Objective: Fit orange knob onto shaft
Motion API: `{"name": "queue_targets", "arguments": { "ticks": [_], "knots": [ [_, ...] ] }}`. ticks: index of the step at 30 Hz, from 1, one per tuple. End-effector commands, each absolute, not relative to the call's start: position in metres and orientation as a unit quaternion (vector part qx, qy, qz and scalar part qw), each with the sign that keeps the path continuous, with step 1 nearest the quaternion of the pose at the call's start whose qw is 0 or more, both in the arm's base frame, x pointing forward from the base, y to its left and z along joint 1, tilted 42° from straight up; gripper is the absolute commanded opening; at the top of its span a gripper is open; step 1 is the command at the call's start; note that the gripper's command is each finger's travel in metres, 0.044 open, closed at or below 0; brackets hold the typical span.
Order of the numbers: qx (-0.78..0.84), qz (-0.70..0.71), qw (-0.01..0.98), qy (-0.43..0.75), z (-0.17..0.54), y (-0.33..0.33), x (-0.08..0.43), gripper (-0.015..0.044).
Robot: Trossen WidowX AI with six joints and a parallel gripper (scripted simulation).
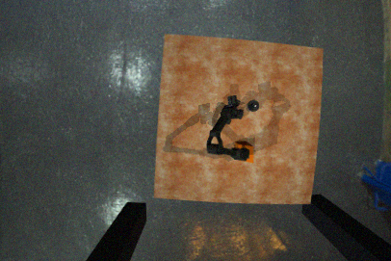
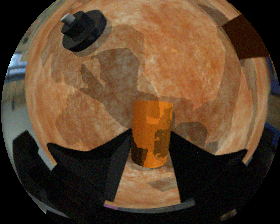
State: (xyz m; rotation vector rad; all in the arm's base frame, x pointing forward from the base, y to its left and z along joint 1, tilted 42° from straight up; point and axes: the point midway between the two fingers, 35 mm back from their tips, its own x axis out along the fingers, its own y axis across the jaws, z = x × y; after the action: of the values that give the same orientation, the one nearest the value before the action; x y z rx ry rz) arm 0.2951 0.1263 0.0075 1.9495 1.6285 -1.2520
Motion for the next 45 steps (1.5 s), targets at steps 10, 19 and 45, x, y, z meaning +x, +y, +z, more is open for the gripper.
{"name": "queue_targets", "arguments": {
  "ticks": [10,19,45],
  "knots": [
    [0.72,-0.367,0.098,0.581,0.003,0.114,0.289,0.0179],
    [0.741,-0.323,0.063,0.585,0.0,0.108,0.286,0.0179],
    [0.784,-0.201,-0.031,0.587,-0.013,0.094,0.277,0.0179]
  ]
}}
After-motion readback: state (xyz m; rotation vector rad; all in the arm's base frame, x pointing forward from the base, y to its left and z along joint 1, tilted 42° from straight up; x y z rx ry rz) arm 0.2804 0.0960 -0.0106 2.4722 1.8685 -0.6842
